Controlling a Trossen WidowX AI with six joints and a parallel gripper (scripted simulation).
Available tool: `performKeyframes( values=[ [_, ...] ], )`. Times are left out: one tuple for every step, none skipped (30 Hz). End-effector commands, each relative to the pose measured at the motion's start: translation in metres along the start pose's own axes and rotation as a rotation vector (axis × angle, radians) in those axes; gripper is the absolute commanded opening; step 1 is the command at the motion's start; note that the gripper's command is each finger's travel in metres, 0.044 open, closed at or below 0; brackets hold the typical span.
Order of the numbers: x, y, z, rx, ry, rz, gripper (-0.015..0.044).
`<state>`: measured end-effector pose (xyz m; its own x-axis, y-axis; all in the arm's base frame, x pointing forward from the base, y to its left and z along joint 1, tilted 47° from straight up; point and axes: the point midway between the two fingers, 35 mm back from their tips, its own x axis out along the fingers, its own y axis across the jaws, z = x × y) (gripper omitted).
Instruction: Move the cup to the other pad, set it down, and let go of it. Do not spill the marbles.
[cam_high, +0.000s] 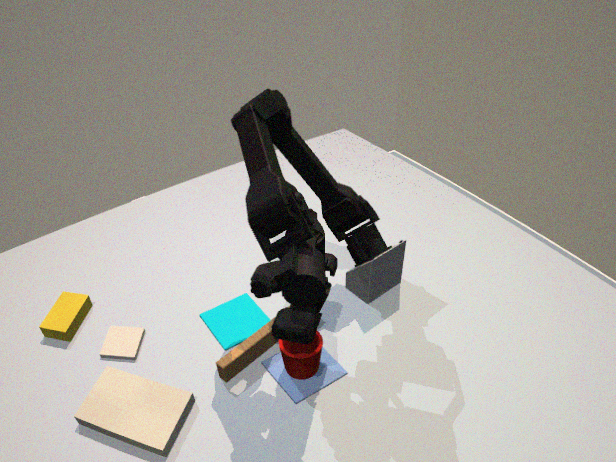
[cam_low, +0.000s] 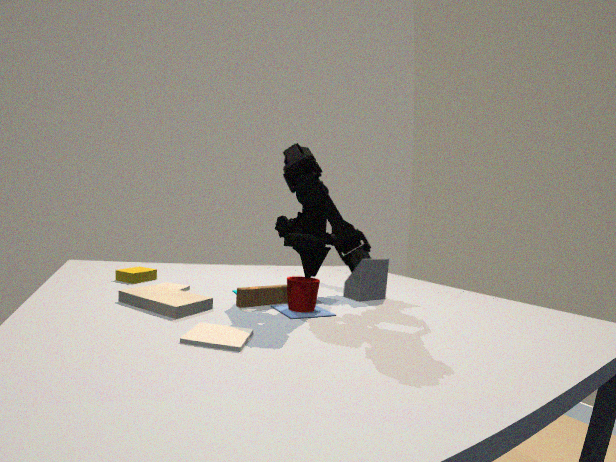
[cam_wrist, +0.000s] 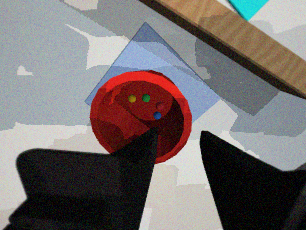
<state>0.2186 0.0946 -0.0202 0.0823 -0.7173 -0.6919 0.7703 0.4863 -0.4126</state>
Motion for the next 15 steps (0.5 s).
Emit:
performKeyframes(
  values=[
    [0.008, -0.001, 0.0, -0.008, -0.005, -0.001, 0.0148],
    [0.009, -0.001, 0.0, -0.008, -0.005, -0.001, 0.0148],
    [0.011, -0.001, 0.0, -0.008, -0.005, -0.001, 0.0148],
    [0.013, -0.001, 0.0, -0.008, -0.005, -0.001, 0.0148],
    [0.014, -0.001, 0.0, -0.008, -0.005, -0.001, 0.0148],
    [0.016, -0.001, 0.0, -0.008, -0.005, -0.001, 0.0148],
    [0.018, -0.001, 0.0, -0.008, -0.005, -0.002, 0.0148],
    [0.019, -0.001, 0.0, -0.008, -0.005, -0.002, 0.0148],
    [0.021, -0.001, 0.0, -0.008, -0.005, -0.002, 0.0148],
    [0.022, -0.001, 0.0, -0.008, -0.006, -0.002, 0.0148],
    [0.024, -0.001, 0.0, -0.008, -0.006, -0.002, 0.0148],
    [0.026, -0.001, 0.0, -0.008, -0.006, -0.002, 0.0148],
    [0.027, -0.001, 0.0, -0.008, -0.006, -0.002, 0.0148],
    [0.029, -0.002, 0.0, -0.008, -0.006, -0.002, 0.0148],
    [0.03, -0.002, 0.0, -0.007, -0.006, -0.002, 0.0148]
  ],
)
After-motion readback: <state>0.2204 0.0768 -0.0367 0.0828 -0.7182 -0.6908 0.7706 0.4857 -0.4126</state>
